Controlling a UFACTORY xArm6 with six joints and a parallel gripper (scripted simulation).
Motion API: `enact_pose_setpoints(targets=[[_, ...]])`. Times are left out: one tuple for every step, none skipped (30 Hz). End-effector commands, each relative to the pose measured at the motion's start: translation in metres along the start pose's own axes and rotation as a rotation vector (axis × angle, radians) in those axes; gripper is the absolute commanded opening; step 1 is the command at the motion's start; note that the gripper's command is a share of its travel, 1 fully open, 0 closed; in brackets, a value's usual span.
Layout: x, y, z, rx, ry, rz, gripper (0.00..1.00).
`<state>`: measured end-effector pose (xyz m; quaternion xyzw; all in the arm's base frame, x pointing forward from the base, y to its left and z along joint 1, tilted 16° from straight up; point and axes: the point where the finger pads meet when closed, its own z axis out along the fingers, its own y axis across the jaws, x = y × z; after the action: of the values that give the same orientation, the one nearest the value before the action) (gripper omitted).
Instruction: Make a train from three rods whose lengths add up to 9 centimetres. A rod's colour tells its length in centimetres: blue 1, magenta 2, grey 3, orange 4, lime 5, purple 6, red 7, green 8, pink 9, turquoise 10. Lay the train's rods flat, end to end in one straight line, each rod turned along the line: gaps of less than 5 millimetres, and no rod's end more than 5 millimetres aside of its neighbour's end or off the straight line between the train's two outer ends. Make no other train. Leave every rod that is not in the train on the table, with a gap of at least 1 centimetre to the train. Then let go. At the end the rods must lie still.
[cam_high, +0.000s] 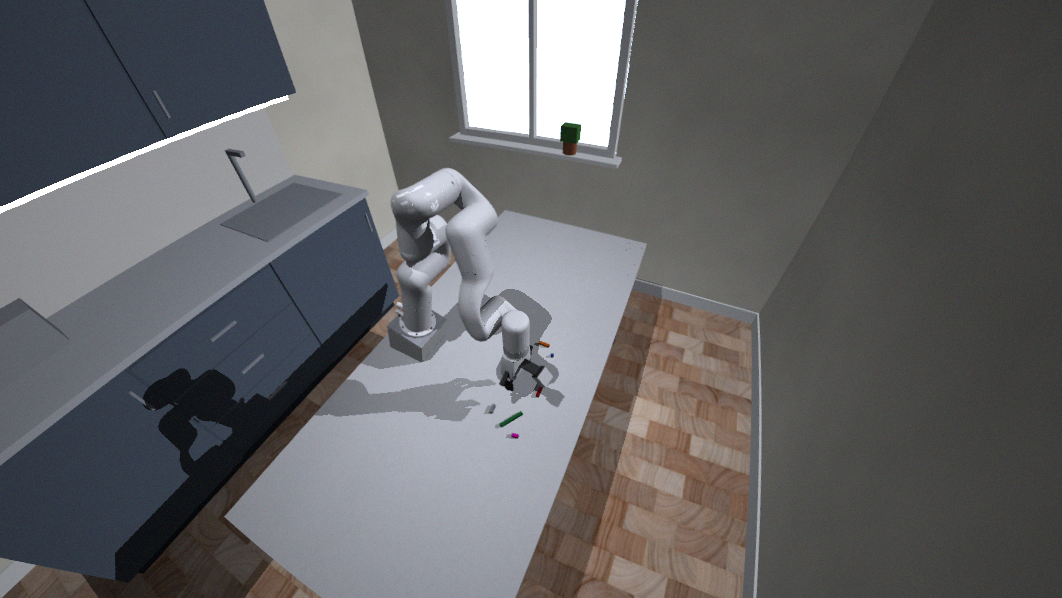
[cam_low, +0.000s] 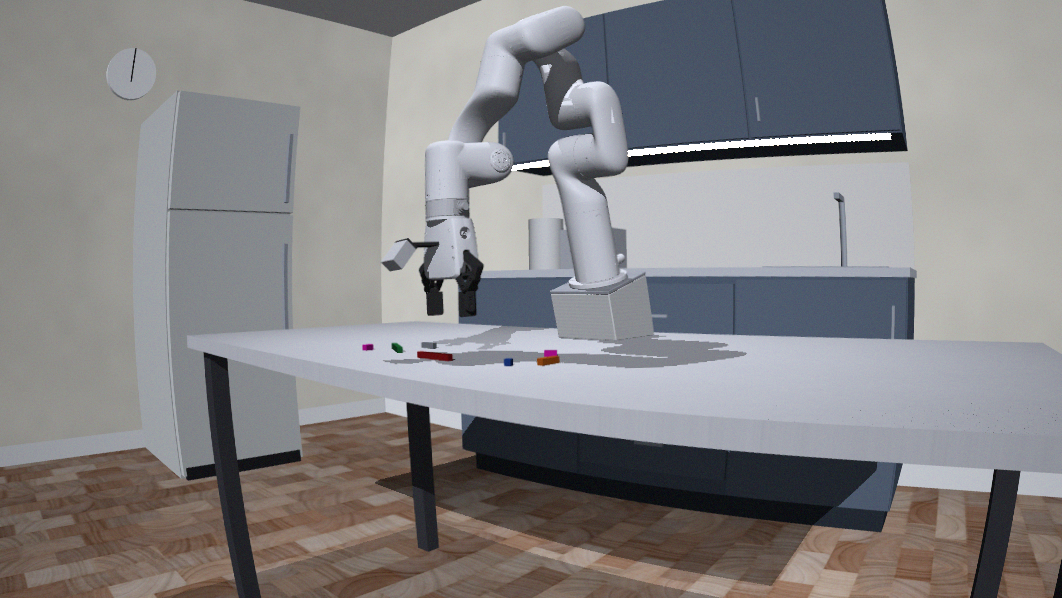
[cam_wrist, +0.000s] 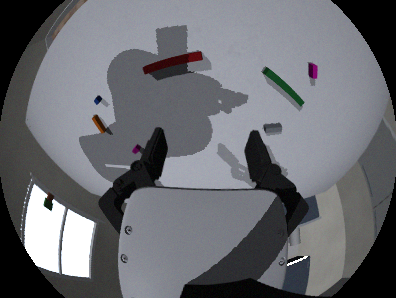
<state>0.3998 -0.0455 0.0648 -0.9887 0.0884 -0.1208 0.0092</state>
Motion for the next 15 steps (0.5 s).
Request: enact_pose_setpoints(targets=[[0.002,0.012,-0.001,-0.013,0.005,0.167,1.00],[0.002,0.014,-0.002,-0.012,0.006,0.198,1.00],[0.002,0.016,-0.002,-0.012,0.006,0.228,1.00],[0.002,0.016,-0.002,-0.012,0.006,0.228,1.00],[0.002,0.016,-0.002,-0.012,0.006,0.228,1.00],[0.002,0.023,-0.002,-0.011,0.008,0.317,1.00],[0.002,0.024,-0.002,-0.011,0.009,0.340,1.00],[0.002,0.026,-0.002,-0.011,0.009,0.366,1.00],[0.002,0.028,-0.002,-0.011,0.010,0.395,1.00],[0.002,0.031,-0.002,-0.010,0.010,0.426,1.00],[0.002,0.033,-0.003,-0.010,0.011,0.457,1.00],[0.002,0.035,-0.003,-0.010,0.012,0.488,1.00],[0.002,0.037,-0.003,-0.009,0.012,0.519,1.00],[0.002,0.040,-0.003,-0.009,0.013,0.549,1.00],[0.001,0.042,-0.003,-0.009,0.014,0.580,1.00]])
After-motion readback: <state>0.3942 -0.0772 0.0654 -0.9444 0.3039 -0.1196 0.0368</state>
